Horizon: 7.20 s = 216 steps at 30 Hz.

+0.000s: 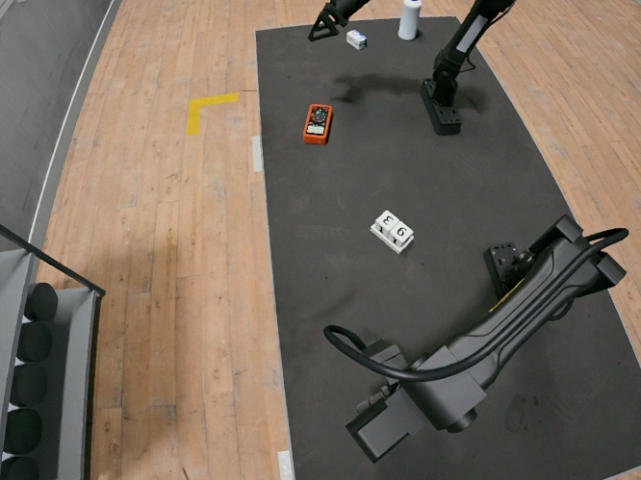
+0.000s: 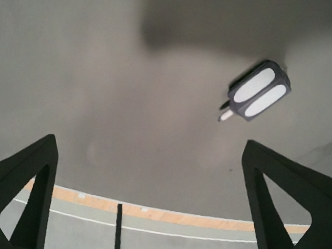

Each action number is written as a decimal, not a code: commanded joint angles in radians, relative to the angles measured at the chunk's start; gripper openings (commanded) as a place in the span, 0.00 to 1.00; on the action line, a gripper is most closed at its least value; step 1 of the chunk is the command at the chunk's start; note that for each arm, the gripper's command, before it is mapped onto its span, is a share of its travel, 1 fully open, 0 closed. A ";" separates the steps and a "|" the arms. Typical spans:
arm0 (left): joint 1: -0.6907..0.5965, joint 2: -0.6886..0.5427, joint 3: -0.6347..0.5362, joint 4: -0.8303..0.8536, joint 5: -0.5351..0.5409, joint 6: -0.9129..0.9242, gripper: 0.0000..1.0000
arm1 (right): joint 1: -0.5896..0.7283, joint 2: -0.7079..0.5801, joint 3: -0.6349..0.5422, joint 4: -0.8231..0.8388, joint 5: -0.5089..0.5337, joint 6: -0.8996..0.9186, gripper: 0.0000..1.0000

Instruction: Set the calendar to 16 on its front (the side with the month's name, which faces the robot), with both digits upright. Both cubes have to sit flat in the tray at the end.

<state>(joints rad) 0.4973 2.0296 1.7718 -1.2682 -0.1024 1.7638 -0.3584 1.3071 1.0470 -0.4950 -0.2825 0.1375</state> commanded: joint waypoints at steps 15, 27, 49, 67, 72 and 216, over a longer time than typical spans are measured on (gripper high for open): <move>0.000 -0.024 0.017 -0.003 0.008 0.000 1.00 | 0.000 -0.014 0.020 0.012 -0.003 -0.002 1.00; -0.041 -0.083 -0.100 0.062 -0.001 0.039 1.00 | 0.108 -0.144 0.055 -0.244 -0.148 -0.204 1.00; -0.531 -0.521 -0.643 0.171 -0.043 0.040 1.00 | 0.483 -0.567 0.341 -0.987 -0.490 -0.711 1.00; -1.282 -0.515 -0.639 0.159 -0.102 -0.137 1.00 | 0.571 -0.625 0.394 -1.025 -0.492 -0.728 1.00; -1.392 -0.460 -0.588 0.167 -0.110 -0.147 1.00 | 0.572 -0.625 0.394 -1.024 -0.491 -0.727 1.00; -1.095 -0.267 -0.776 0.472 0.108 -1.437 0.64 | 1.302 -1.258 -0.690 -0.084 0.082 -0.187 1.00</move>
<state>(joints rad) -0.6083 1.7645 1.0100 -0.8379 -0.0021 0.3237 0.9337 0.0509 0.3561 -0.5934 -0.2035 -0.0536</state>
